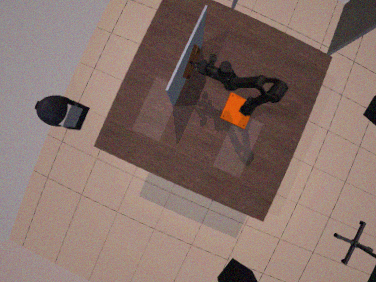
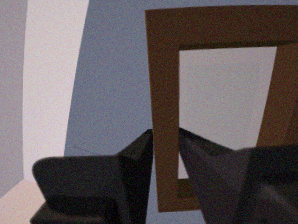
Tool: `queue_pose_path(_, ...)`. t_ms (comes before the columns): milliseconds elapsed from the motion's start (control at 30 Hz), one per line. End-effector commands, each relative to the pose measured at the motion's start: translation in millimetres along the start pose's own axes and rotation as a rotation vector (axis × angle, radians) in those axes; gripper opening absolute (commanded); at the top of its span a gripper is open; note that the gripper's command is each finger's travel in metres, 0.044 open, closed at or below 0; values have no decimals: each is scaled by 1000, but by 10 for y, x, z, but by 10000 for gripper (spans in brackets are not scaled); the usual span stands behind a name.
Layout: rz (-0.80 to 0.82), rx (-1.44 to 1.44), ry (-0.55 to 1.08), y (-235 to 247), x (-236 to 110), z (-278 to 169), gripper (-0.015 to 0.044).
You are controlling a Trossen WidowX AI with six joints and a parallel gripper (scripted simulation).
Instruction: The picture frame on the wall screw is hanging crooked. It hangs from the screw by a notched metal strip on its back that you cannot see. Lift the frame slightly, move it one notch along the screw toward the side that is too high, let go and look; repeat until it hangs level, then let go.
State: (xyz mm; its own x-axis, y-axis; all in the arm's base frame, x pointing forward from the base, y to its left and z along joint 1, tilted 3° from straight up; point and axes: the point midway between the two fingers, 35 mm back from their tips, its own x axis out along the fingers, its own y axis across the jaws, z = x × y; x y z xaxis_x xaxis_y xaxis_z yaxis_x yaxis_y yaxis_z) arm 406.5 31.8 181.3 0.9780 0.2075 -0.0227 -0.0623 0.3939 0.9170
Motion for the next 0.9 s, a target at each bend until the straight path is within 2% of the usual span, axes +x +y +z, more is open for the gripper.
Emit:
queue_pose_path(0, -1, 3, -4, 0, 2, 9, 69)
queue_pose_path(100, -1, 3, -4, 0, 2, 9, 49)
queue_pose_path(167, -1, 3, -4, 0, 2, 9, 0)
queue_pose_path(867, -1, 3, -4, 41, 1, 1, 0)
